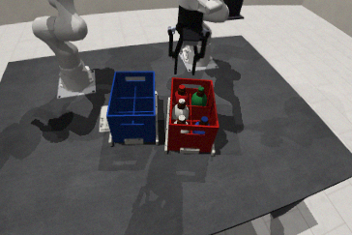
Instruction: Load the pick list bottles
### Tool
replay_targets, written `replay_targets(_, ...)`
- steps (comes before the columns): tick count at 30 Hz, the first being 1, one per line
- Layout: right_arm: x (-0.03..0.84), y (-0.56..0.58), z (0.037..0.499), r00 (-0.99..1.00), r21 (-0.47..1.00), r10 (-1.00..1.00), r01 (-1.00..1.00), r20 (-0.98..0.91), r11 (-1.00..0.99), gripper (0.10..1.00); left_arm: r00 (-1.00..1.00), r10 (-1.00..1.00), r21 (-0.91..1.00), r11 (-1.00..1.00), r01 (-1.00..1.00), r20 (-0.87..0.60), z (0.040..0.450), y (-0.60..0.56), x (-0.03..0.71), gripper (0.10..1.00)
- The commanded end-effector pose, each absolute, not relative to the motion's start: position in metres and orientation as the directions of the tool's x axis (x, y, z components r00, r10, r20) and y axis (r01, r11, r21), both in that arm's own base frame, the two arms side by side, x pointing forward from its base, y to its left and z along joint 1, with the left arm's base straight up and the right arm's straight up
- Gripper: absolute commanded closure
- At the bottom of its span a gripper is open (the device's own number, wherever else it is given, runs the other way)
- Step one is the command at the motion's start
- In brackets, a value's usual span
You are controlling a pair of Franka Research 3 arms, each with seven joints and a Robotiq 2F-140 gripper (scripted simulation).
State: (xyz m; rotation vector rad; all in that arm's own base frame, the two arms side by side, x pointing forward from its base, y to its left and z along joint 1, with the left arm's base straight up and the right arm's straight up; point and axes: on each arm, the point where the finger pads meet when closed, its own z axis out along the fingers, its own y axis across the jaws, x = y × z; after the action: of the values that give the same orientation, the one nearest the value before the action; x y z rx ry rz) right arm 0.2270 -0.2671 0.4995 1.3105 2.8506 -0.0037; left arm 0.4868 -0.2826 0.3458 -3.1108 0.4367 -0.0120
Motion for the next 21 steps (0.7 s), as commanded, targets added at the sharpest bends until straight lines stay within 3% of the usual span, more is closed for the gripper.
replay_targets(1, 0.226, -0.266, 0.499, -0.648, -0.001, 0.762, 0.762, -0.001, 0.648, 0.098, 0.953, -0.304, 0.0, -0.953, -0.304, 0.0, 0.349, -0.272, 0.488, 0.656)
replay_targets(21, 0.226, -0.266, 0.499, -0.648, -0.001, 0.762, 0.762, -0.001, 0.648, 0.098, 0.953, -0.304, 0.0, -0.953, -0.304, 0.0, 0.355, -0.251, 0.497, 0.656)
